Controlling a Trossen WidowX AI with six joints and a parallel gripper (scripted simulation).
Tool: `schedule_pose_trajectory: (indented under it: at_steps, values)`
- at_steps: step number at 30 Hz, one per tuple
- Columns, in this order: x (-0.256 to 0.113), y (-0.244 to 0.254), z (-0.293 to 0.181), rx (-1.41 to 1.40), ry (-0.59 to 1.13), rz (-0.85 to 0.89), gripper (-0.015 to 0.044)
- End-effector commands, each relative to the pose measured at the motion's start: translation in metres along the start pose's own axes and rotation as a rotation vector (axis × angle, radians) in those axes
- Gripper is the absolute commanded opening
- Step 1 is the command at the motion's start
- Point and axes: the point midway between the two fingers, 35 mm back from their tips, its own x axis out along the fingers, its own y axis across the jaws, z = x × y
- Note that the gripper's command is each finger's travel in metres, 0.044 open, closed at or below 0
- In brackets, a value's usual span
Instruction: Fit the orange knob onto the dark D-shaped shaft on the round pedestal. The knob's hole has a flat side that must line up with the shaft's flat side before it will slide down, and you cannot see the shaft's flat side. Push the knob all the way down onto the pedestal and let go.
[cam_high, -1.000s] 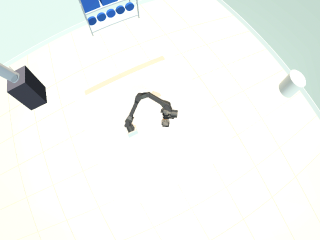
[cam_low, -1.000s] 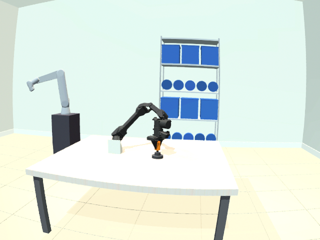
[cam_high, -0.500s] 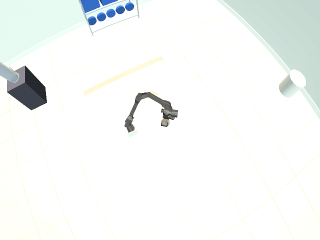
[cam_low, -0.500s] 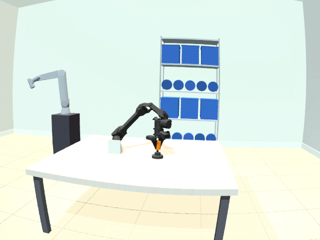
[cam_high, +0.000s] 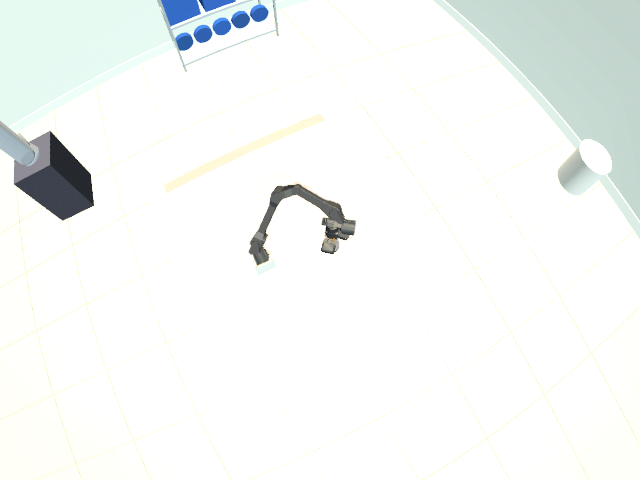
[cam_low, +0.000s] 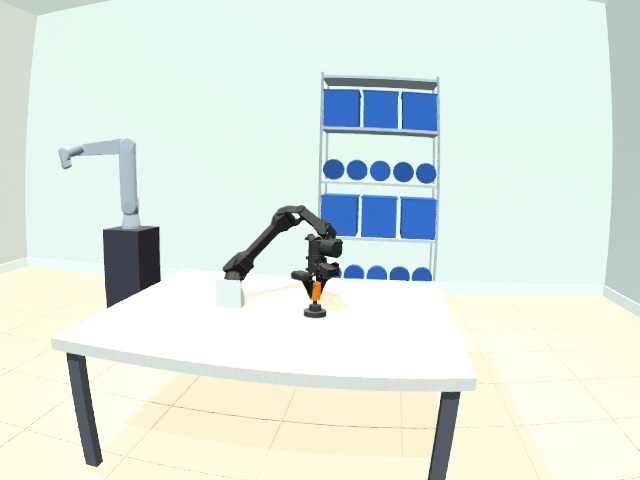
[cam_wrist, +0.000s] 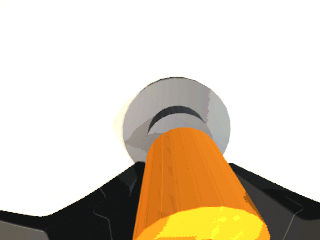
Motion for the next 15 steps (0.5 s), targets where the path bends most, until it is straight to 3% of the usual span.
schedule_pose_trajectory:
  at_steps: [1,15]
  values:
    - [-0.0043,0.0005,0.0016,0.006,-0.010,0.001,0.0000]
    - [0.0023,-0.0002,0.0009,0.006,-0.010,0.001,0.0000]
